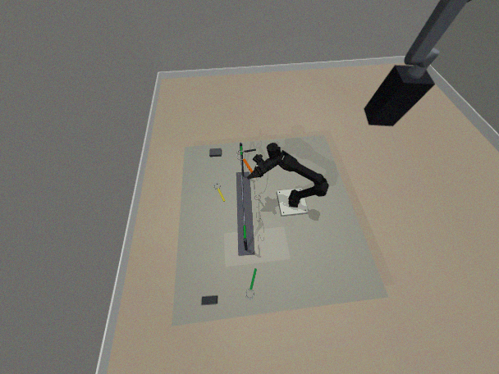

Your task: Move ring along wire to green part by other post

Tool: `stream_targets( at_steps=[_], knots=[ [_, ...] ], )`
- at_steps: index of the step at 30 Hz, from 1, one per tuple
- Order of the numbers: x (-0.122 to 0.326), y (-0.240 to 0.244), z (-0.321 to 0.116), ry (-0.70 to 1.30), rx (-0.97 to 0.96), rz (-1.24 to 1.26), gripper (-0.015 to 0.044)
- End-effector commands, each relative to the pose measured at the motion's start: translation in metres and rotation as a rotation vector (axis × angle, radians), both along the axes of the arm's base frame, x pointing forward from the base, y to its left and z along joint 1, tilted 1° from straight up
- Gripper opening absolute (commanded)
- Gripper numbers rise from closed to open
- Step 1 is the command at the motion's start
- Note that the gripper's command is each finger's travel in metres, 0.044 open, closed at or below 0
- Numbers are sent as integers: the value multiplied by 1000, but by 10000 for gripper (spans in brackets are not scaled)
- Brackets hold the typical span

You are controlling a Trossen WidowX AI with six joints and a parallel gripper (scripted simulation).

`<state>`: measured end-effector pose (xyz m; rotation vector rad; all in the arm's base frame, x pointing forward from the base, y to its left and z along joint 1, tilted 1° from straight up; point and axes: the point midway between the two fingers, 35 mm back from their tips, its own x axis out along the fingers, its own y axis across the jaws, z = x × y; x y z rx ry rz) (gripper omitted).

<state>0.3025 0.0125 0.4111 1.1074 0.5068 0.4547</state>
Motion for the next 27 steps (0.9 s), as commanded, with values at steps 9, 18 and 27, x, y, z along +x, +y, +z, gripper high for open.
stream_targets(
  at_steps=[9, 18, 27],
  knots=[
    [2, -9, -14, -40, -264, -11, -150],
    [3, -18, -23, -67, -464, -18, -150],
    [5, -29, -31, -93, -663, -27, -150]
  ],
)
